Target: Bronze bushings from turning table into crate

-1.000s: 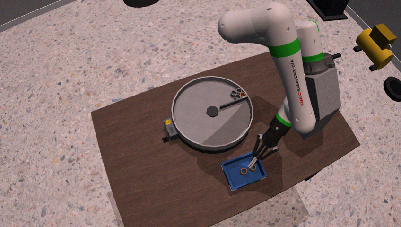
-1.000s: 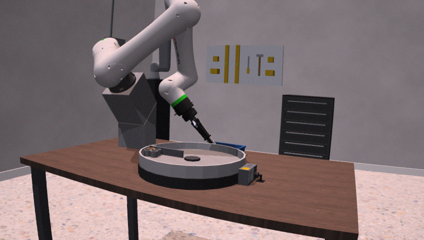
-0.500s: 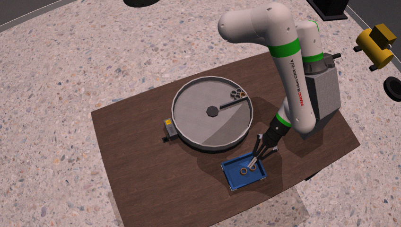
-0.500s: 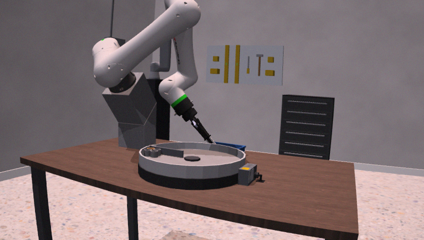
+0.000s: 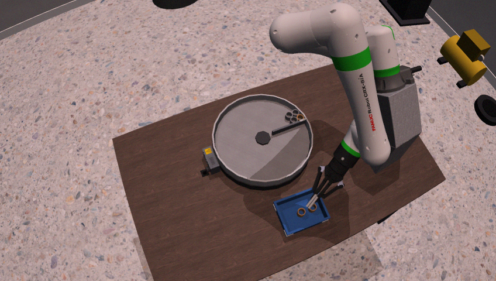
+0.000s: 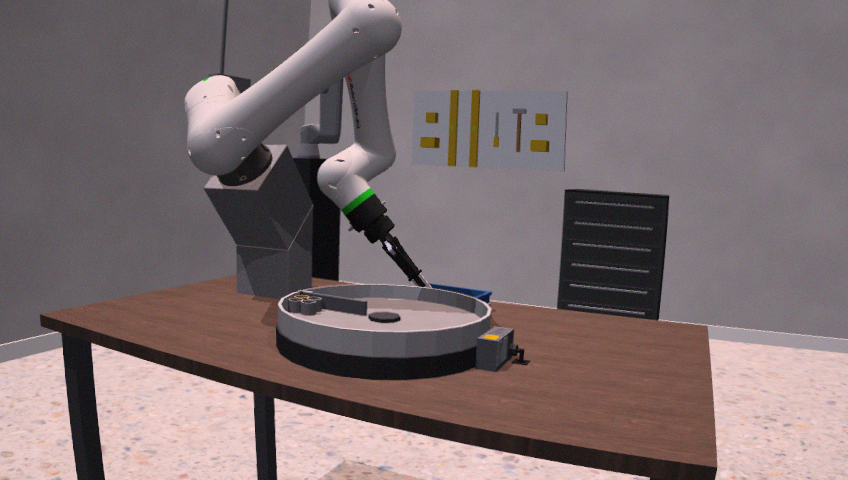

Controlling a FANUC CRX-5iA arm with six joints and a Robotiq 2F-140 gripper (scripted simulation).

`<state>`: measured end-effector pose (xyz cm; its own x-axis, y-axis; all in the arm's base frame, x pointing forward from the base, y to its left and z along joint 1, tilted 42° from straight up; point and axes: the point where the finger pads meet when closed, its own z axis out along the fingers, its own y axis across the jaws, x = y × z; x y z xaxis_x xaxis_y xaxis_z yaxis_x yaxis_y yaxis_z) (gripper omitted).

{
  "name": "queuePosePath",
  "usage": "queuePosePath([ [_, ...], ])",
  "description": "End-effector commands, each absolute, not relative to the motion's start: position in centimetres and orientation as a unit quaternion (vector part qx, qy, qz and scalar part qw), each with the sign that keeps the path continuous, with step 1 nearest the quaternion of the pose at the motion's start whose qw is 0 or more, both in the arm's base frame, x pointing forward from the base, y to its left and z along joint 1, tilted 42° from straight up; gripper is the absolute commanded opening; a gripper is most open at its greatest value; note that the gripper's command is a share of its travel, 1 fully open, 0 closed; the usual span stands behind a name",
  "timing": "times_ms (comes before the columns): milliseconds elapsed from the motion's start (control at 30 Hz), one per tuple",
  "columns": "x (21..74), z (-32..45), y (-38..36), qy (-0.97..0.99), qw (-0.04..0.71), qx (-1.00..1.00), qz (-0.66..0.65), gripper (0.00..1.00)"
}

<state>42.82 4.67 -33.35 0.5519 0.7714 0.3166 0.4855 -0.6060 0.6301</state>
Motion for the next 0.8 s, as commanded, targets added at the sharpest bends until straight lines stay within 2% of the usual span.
queuePosePath([
  [0, 42.82, -33.35, 4.69, 0.371, 0.243, 0.847, 0.294, 0.00],
  [167, 42.82, -33.35, 4.69, 0.371, 0.243, 0.847, 0.294, 0.00],
  [200, 42.82, -33.35, 4.69, 0.371, 0.243, 0.847, 0.294, 0.07],
  [767, 42.82, -33.35, 4.69, 0.371, 0.243, 0.847, 0.294, 0.07],
])
